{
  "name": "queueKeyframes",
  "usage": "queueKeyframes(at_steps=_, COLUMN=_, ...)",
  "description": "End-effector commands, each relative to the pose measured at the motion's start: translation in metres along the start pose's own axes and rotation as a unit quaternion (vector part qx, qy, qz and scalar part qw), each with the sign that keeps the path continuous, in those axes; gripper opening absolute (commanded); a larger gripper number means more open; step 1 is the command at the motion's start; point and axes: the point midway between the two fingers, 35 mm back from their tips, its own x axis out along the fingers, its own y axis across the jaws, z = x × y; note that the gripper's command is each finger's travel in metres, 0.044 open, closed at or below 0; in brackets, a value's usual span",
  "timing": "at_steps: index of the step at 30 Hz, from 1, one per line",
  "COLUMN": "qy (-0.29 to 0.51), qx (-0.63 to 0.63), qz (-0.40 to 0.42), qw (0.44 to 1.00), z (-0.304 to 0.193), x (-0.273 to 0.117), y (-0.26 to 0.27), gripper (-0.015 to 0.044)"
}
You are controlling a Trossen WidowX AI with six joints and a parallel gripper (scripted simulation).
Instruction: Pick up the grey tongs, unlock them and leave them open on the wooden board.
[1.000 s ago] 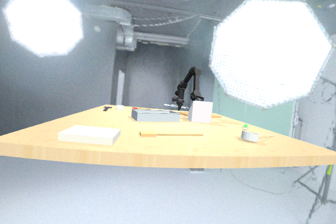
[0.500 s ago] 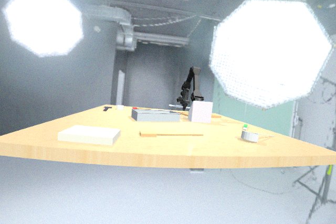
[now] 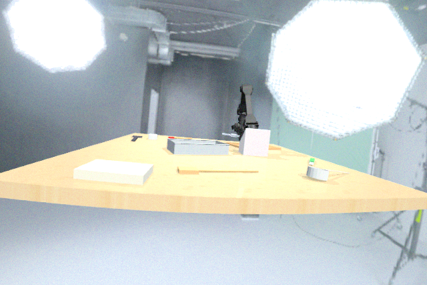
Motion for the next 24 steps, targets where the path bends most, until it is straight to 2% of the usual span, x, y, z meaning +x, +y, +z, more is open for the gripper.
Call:
queueKeyframes(at_steps=1, qy=0.001, qx=-0.017, qz=-0.004, qw=1.0, z=-0.012, x=-0.005, y=0.003, gripper=-0.015)
queueKeyframes(at_steps=24, qy=0.033, qx=-0.12, qz=-0.03, qw=0.992, z=-0.09, x=-0.033, y=0.033, gripper=-0.015)
